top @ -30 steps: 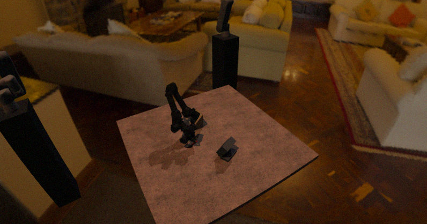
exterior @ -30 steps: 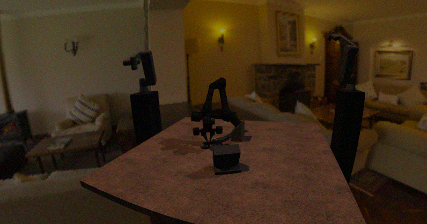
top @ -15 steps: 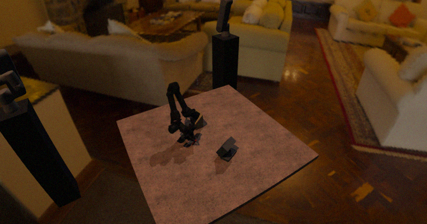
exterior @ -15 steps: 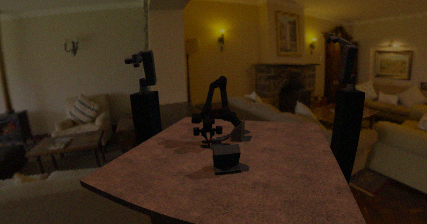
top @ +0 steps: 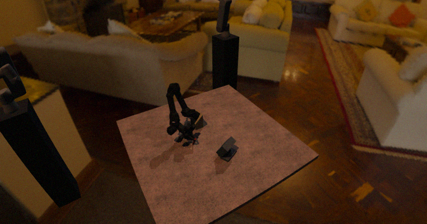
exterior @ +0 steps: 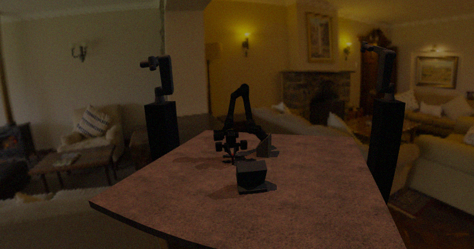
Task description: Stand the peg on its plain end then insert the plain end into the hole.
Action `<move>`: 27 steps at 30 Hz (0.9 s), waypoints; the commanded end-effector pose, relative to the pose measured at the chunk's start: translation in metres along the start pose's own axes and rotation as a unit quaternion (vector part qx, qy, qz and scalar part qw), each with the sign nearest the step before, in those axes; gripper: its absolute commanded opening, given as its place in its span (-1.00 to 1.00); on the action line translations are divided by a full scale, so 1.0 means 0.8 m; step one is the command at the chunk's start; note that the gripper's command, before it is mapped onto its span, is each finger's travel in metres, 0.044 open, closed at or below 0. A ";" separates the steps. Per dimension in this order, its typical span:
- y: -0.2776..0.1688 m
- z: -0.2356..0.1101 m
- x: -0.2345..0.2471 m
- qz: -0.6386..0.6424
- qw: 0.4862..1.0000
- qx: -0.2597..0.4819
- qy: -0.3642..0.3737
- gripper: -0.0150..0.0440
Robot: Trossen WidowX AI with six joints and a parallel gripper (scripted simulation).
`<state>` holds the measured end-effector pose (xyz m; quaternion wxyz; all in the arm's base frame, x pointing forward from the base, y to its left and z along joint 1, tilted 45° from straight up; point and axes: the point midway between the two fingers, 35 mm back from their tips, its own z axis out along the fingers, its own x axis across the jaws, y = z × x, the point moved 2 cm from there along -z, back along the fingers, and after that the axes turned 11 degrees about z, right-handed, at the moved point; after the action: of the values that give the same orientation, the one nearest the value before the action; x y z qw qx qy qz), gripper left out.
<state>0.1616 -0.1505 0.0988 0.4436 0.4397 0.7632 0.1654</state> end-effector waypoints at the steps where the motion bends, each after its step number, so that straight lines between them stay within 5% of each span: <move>1: -0.002 -0.004 -0.002 -0.002 1.000 -0.021 0.003 -0.33; 27: -0.013 -0.018 -0.003 -0.003 0.996 -0.085 0.016 -0.33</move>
<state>0.1456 -0.1552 0.0991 0.4674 0.3927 0.7535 0.2440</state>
